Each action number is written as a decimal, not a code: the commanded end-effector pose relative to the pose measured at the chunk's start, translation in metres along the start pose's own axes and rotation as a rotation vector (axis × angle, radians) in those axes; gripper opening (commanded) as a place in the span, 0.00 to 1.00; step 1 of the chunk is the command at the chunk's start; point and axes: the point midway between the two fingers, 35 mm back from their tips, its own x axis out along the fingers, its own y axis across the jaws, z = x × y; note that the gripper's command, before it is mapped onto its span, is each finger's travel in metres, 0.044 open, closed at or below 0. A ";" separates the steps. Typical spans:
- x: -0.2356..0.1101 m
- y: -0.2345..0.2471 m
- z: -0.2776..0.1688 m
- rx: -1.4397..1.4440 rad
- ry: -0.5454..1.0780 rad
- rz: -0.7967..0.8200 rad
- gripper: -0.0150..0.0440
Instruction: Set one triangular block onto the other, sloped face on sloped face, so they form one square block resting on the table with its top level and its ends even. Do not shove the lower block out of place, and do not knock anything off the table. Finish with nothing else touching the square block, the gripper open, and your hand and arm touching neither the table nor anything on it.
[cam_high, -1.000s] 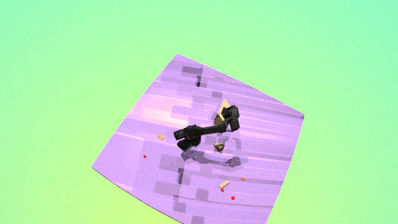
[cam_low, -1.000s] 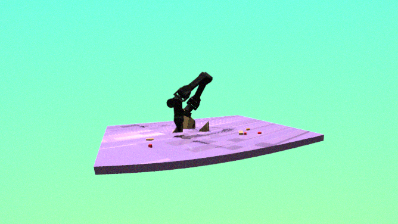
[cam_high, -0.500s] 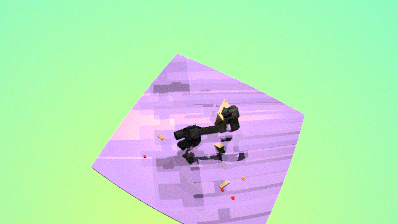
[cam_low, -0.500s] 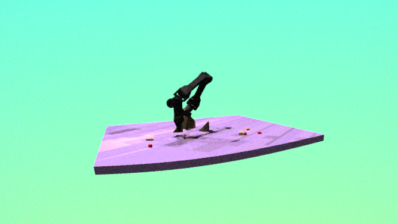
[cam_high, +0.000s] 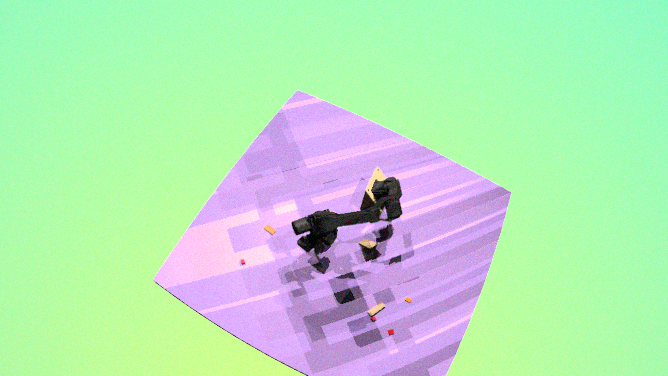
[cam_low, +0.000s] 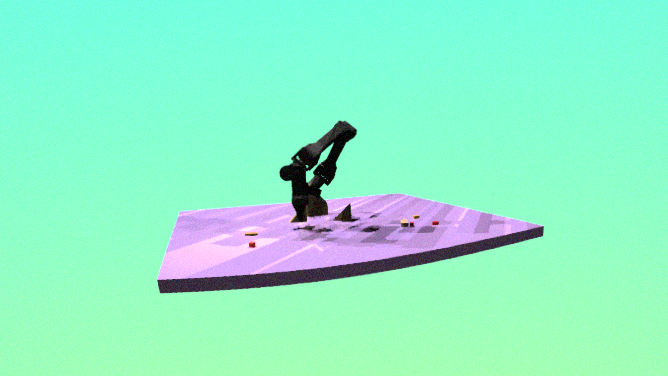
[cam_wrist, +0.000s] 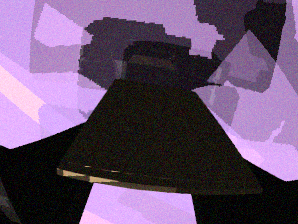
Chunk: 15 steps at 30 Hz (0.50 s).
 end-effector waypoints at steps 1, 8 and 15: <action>0.000 0.000 0.000 0.006 -0.003 -0.003 0.25; 0.000 0.000 0.000 0.000 0.000 0.000 0.25; 0.010 0.000 0.000 0.000 0.000 0.000 0.25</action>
